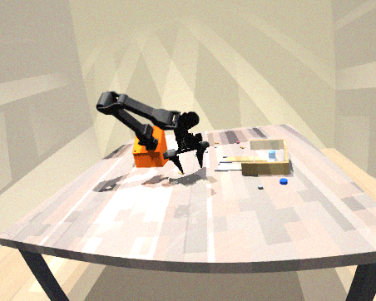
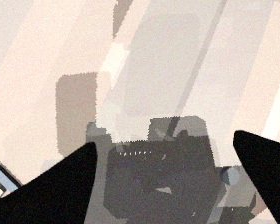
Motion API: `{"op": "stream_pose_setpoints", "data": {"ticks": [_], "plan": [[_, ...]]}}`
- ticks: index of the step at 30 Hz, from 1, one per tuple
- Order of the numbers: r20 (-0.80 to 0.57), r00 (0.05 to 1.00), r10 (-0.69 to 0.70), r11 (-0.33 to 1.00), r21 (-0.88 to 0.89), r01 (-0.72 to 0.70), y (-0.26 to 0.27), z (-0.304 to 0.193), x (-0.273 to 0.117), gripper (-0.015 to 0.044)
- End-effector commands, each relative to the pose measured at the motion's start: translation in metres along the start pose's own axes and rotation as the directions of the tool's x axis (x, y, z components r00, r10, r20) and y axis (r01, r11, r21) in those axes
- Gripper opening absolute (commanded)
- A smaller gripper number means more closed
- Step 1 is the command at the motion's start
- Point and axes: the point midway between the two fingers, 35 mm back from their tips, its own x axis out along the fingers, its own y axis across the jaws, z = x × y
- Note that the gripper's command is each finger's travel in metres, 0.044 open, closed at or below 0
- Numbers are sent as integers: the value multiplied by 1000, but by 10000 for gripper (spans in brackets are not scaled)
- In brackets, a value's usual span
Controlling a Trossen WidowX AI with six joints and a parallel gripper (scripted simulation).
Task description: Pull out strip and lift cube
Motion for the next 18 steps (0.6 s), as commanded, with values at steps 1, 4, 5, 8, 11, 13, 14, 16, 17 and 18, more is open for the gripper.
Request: {"op": "stream_pose_setpoints", "data": {"ticks": [1, 4, 5, 8, 11, 13, 14, 16, 17, 18], "plan": [[68, 985, 159, 975, -169, -145, 50, -1, -26, 400], [124, 945, 302, 914, -321, -250, 91, -5, -58, 400], [140, 926, 350, 886, -371, -278, 104, -7, -70, 400], [180, 855, 487, 785, -518, -339, 139, -19, -109, 400], [204, 762, 615, 665, -653, -362, 168, -35, -152, 400], [210, 714, 668, 608, -708, -360, 178, -44, -172, 400], [211, 708, 674, 600, -714, -359, 179, -45, -175, 400], [211, 708, 674, 600, -714, -359, 179, -45, -175, 400], [211, 708, 674, 600, -714, -359, 179, -45, -175, 400], [211, 708, 674, 600, -714, -359, 179, -45, -175, 400]]}}
